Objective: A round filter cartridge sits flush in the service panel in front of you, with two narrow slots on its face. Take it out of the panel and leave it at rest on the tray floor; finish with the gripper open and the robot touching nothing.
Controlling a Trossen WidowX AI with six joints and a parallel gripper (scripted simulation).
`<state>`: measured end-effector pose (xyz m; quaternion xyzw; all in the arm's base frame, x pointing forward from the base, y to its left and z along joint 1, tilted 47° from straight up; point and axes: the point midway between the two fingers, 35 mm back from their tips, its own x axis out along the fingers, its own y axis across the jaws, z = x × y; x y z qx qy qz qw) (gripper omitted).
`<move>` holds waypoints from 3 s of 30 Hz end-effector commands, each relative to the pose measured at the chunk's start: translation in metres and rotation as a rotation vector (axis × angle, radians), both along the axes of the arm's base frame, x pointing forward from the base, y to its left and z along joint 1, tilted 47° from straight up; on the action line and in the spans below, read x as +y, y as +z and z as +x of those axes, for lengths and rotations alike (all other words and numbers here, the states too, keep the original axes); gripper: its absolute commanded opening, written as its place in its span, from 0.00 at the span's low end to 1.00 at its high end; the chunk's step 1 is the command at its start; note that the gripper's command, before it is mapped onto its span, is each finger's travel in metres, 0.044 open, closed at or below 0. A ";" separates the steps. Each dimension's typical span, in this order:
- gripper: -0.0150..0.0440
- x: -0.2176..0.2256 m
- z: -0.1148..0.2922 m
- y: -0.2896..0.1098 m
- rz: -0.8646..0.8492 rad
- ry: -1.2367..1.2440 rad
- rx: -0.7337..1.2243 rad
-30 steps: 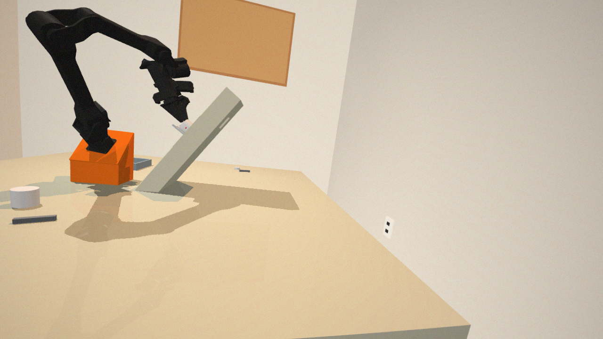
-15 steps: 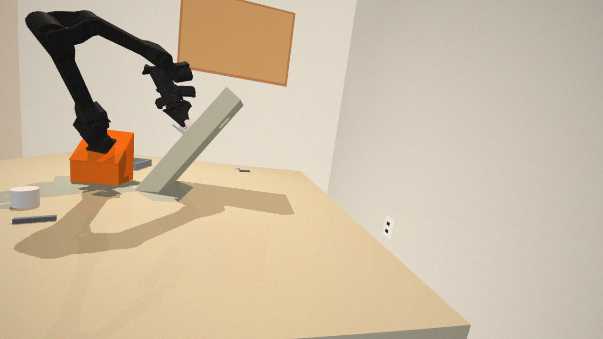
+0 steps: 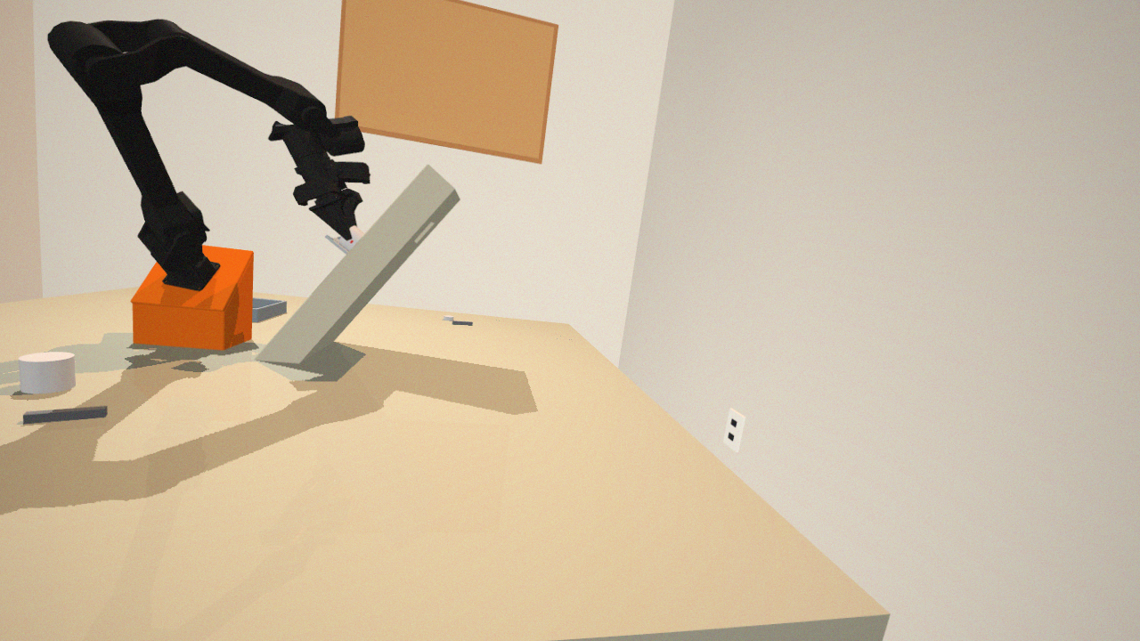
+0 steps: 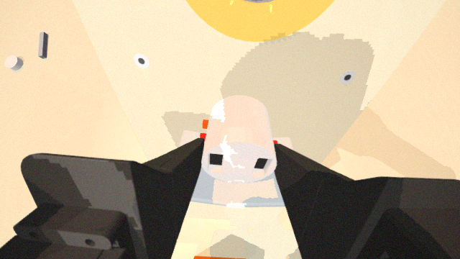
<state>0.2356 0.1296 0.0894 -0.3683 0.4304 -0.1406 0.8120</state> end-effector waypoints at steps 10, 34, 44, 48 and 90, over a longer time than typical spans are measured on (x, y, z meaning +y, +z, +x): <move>0.25 0.015 0.011 0.013 0.001 0.000 0.000; 0.25 0.072 -0.038 0.066 -0.029 0.051 0.026; 0.25 0.104 -0.036 0.027 -0.008 0.022 0.013; 0.25 0.115 -0.036 0.010 0.000 0.010 0.007; 0.25 0.175 -0.167 -0.146 -0.109 0.795 0.815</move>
